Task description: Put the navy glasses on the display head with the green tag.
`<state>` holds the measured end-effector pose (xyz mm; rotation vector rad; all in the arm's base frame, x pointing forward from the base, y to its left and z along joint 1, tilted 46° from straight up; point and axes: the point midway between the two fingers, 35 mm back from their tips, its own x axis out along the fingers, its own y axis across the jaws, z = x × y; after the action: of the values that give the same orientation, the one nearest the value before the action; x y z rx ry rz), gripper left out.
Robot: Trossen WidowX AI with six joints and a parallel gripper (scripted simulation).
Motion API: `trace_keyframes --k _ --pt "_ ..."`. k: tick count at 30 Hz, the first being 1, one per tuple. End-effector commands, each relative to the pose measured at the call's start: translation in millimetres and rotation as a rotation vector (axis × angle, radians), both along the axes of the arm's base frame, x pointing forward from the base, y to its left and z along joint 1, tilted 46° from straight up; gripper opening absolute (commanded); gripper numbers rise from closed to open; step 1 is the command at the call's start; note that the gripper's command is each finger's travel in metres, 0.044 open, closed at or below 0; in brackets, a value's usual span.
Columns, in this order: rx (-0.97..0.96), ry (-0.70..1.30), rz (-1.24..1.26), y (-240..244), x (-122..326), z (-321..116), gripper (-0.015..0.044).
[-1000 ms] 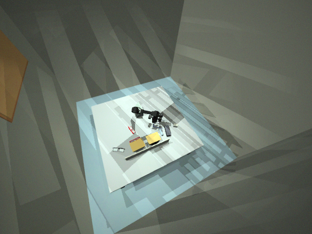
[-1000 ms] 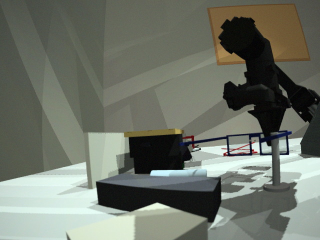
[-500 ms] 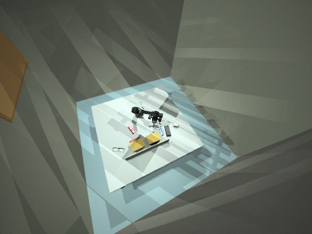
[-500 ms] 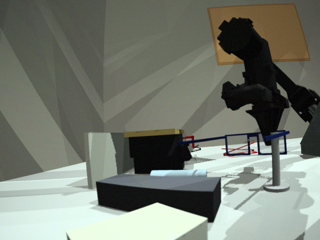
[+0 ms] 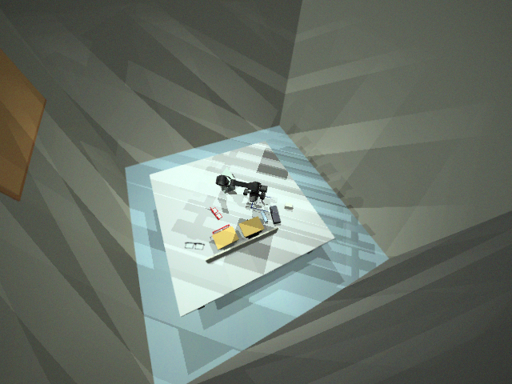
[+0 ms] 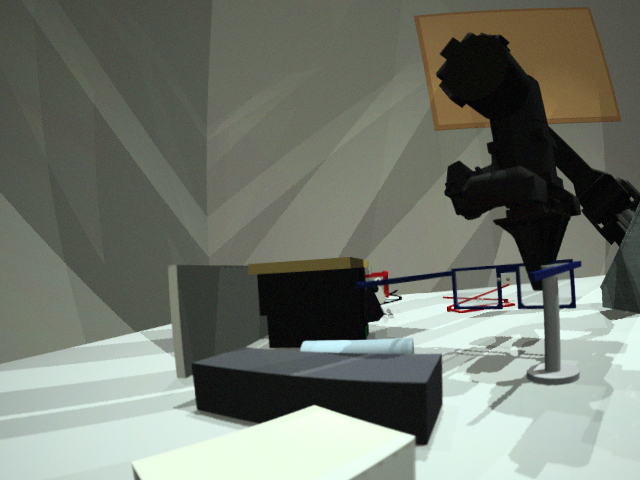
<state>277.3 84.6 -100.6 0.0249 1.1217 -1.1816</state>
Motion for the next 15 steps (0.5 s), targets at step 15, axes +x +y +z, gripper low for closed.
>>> trace_keyframes --k 15 --pt "0.002 0.001 0.0 45.3 -2.8 33.7 0.0"
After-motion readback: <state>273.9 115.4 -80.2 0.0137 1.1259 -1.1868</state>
